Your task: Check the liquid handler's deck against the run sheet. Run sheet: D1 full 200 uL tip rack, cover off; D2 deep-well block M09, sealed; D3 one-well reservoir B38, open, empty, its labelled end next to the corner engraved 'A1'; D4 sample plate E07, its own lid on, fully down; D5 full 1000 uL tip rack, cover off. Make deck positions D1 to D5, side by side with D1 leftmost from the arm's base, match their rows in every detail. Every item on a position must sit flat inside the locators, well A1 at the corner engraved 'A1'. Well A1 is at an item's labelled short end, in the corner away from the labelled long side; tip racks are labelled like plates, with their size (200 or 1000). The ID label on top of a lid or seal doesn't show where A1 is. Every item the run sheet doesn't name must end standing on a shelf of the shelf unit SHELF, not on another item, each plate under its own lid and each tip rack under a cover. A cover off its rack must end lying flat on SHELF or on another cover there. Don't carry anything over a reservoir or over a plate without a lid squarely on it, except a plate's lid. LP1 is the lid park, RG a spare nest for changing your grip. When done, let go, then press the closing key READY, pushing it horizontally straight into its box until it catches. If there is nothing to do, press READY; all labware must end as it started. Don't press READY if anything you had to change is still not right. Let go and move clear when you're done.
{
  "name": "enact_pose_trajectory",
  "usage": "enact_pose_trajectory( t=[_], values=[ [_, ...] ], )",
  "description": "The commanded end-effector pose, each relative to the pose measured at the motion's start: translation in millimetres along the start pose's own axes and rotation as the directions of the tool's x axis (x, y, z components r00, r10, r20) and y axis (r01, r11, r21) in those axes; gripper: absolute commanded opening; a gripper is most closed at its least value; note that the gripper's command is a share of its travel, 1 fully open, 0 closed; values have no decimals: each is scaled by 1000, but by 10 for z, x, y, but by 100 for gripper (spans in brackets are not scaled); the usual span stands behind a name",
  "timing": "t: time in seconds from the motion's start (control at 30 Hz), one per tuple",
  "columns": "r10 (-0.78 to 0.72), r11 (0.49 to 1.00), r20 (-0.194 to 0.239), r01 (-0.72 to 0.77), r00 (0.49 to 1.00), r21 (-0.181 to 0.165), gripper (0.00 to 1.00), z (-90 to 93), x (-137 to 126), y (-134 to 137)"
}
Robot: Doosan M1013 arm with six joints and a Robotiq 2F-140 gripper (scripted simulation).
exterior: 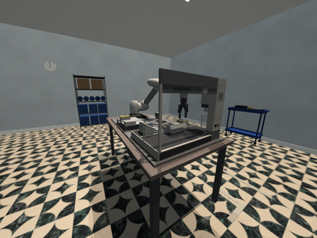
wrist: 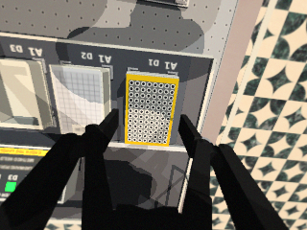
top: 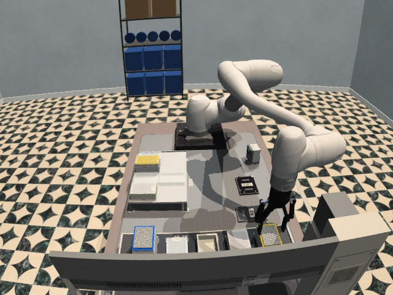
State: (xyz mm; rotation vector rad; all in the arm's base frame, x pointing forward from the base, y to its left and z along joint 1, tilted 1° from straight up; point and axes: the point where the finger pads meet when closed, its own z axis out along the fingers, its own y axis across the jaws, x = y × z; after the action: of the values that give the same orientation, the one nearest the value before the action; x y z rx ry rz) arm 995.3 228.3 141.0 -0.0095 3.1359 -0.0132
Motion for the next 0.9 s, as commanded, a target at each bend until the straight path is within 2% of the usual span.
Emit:
enact_pose_trajectory(
  t=[0.0,0.87],
  values=[
    [0,1000,2,0,1000,-1,66,30,-3,2],
    [0,1000,2,0,1000,-1,66,430,-4,2]
  ],
)
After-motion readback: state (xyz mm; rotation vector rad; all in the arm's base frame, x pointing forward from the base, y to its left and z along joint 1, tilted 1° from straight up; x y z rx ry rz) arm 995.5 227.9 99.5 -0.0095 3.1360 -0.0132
